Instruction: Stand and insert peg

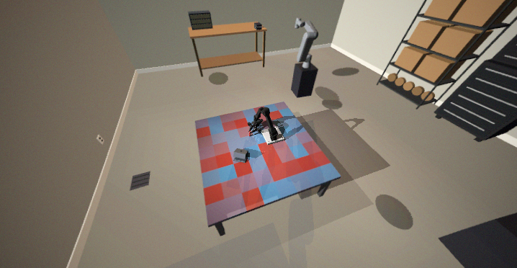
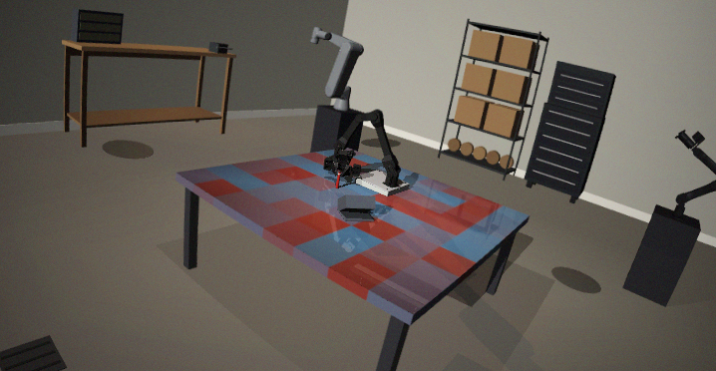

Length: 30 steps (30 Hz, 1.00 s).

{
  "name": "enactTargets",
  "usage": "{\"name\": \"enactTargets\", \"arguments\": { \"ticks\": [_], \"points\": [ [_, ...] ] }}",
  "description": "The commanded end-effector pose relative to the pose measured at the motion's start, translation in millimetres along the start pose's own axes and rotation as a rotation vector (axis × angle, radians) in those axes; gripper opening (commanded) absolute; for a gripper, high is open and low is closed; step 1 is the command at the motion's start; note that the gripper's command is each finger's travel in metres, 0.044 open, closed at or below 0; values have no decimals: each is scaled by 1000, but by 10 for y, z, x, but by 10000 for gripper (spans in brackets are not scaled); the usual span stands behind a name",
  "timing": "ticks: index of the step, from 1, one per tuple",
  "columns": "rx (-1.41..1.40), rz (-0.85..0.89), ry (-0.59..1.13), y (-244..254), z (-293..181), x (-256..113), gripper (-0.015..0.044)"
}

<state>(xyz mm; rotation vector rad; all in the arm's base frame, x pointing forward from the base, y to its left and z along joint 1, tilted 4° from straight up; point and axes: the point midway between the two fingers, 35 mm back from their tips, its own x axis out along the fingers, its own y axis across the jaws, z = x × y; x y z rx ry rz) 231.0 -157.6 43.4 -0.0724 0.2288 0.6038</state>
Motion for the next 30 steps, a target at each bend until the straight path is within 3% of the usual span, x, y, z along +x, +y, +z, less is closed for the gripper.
{"name": "enactTargets", "arguments": {
  "ticks": [1,3,15,22,30],
  "points": [
    [0,0,0,0,0,0,130],
    [0,0,0,0,0,0,130],
    [0,0,0,0,0,0,440],
    [8,-4,2,-33,102,-37,440],
    [110,-57,21,-33,1432,-427,440]
  ]
}}
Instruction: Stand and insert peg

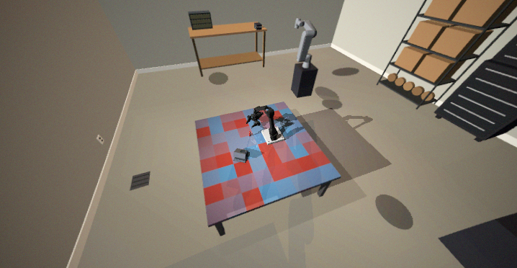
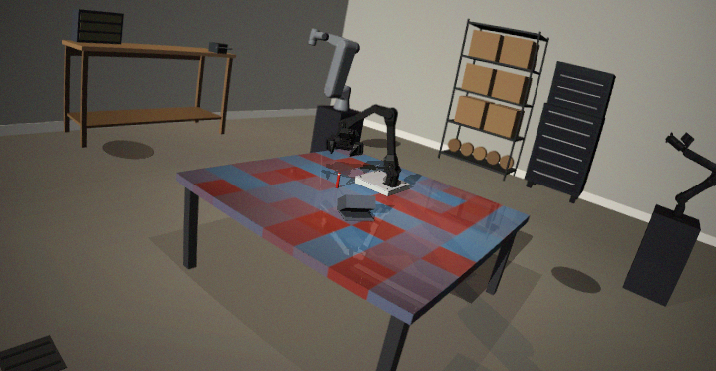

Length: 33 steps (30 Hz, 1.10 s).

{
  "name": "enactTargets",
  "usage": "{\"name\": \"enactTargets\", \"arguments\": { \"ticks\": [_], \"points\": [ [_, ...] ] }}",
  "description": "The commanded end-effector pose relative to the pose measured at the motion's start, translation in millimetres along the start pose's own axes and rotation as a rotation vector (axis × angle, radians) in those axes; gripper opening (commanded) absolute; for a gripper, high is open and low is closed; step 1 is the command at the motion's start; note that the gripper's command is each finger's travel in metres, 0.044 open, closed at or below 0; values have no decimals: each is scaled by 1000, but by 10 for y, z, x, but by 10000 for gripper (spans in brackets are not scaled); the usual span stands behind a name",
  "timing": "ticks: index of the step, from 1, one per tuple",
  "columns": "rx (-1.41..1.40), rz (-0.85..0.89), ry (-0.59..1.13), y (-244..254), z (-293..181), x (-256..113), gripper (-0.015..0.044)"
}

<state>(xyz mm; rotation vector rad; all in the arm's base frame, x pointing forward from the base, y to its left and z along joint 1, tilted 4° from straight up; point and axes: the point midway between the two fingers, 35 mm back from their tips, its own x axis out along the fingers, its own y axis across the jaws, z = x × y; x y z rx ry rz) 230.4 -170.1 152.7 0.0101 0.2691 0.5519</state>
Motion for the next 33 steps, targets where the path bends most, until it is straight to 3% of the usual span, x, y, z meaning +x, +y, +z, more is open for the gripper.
{"name": "enactTargets", "arguments": {
  "ticks": [1,9,21,33],
  "points": [
    [22,-21,7,132,461,-128,440],
    [29,8,46,173,452,-90,440],
    [45,185,390,351,151,166,440],
    [-7,231,748,367,-78,318,440]
  ]
}}
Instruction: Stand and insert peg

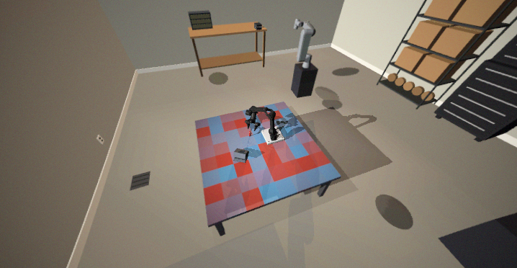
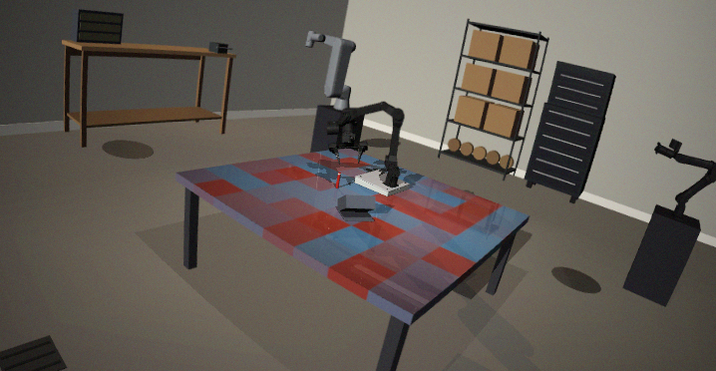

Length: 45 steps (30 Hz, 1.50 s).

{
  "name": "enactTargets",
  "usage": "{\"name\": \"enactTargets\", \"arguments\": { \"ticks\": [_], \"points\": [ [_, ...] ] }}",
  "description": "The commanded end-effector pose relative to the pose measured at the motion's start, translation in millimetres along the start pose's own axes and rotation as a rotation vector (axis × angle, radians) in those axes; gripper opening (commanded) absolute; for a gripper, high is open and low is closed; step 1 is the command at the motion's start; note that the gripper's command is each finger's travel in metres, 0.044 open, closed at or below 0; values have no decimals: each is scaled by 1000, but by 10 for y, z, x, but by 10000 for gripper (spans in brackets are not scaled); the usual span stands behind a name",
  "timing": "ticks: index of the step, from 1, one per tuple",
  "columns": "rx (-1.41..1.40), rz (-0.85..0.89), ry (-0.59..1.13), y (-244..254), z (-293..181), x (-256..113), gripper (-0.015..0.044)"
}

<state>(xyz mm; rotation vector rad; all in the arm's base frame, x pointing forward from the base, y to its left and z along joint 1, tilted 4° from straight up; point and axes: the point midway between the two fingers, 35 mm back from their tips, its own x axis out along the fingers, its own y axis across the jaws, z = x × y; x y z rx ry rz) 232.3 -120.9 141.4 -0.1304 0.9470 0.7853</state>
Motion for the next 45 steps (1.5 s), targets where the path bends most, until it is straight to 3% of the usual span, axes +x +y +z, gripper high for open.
{"name": "enactTargets", "arguments": {
  "ticks": [1,18,28,45],
  "points": [
    [-15,-23,97,-46,3,22,440],
    [-1,-245,578,-314,-5,50,440],
    [15,-254,580,-319,-6,53,440],
    [419,-372,519,-349,-72,151,440]
  ]
}}
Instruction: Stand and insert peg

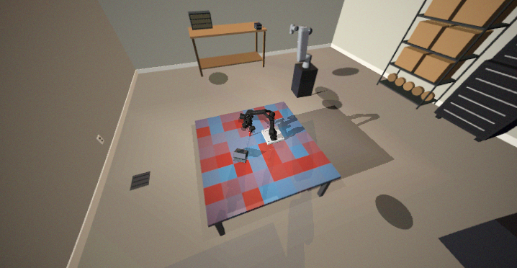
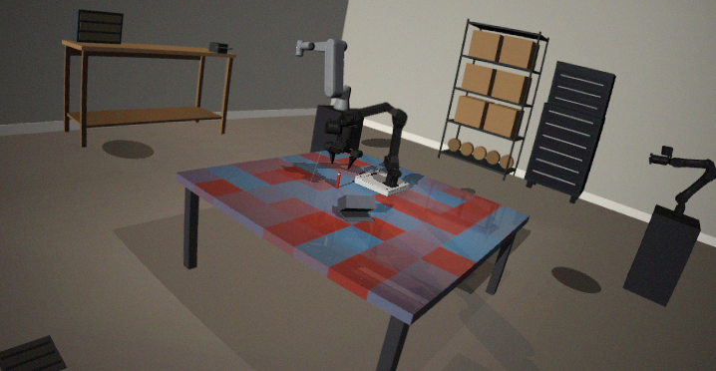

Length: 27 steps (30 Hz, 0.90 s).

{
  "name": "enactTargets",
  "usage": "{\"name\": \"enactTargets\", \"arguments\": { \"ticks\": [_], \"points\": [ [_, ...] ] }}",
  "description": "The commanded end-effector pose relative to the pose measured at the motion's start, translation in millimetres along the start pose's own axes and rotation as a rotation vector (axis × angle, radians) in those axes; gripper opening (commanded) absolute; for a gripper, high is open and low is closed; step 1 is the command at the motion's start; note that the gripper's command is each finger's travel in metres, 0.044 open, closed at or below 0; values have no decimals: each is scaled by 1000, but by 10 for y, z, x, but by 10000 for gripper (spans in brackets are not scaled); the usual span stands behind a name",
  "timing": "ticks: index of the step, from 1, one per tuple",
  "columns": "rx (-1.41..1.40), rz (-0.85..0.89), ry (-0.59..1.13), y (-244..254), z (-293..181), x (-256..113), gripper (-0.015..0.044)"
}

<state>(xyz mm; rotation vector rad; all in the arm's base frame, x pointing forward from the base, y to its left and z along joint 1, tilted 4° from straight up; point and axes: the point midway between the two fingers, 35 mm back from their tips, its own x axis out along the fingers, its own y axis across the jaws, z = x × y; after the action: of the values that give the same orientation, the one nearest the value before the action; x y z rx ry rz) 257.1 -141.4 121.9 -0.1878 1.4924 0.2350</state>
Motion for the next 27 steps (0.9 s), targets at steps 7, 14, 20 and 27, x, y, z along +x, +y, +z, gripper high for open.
{"name": "enactTargets", "arguments": {
  "ticks": [7,14,20,27],
  "points": [
    [232,2,9,10,-20,94,440],
    [294,2,9,10,-20,115,440],
    [294,2,9,5,-16,184,440],
    [294,2,9,-1,-11,300,440]
  ]
}}
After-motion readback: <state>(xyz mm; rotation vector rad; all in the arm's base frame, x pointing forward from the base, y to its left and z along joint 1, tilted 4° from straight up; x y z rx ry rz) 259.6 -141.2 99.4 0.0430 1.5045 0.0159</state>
